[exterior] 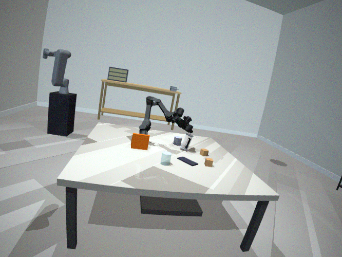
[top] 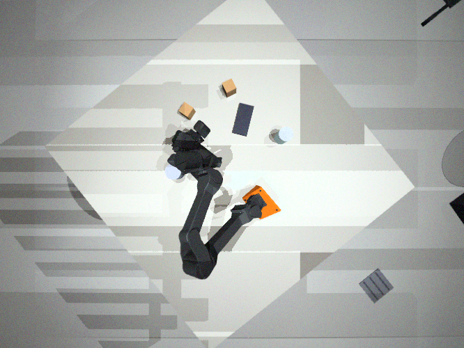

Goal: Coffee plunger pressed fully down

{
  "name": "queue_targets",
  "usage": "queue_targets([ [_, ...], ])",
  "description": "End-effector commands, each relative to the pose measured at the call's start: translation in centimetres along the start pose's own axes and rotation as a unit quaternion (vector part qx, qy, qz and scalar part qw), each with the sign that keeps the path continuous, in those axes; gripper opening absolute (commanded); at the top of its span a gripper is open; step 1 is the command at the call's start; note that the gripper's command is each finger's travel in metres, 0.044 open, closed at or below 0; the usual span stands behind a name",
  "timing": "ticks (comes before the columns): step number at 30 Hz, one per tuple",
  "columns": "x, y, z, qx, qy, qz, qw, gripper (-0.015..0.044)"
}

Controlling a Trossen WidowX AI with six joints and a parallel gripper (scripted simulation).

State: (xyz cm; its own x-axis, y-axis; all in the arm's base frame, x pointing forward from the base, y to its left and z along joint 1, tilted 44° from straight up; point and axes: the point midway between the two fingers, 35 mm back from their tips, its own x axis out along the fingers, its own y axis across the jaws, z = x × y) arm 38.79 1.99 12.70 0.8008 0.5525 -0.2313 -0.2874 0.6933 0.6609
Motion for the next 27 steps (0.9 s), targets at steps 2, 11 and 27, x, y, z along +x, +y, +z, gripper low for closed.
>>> queue_targets([
  [2,0.0,0.0,0.0,0.0,0.0,0.0,1.0,0.0118],
  [11,0.0,0.0,0.0,0.0,0.0,0.0,1.0,0.0197],
  [27,-1.8,-0.1,1.6,0.0,0.005,-0.002,1.0,0.044],
])
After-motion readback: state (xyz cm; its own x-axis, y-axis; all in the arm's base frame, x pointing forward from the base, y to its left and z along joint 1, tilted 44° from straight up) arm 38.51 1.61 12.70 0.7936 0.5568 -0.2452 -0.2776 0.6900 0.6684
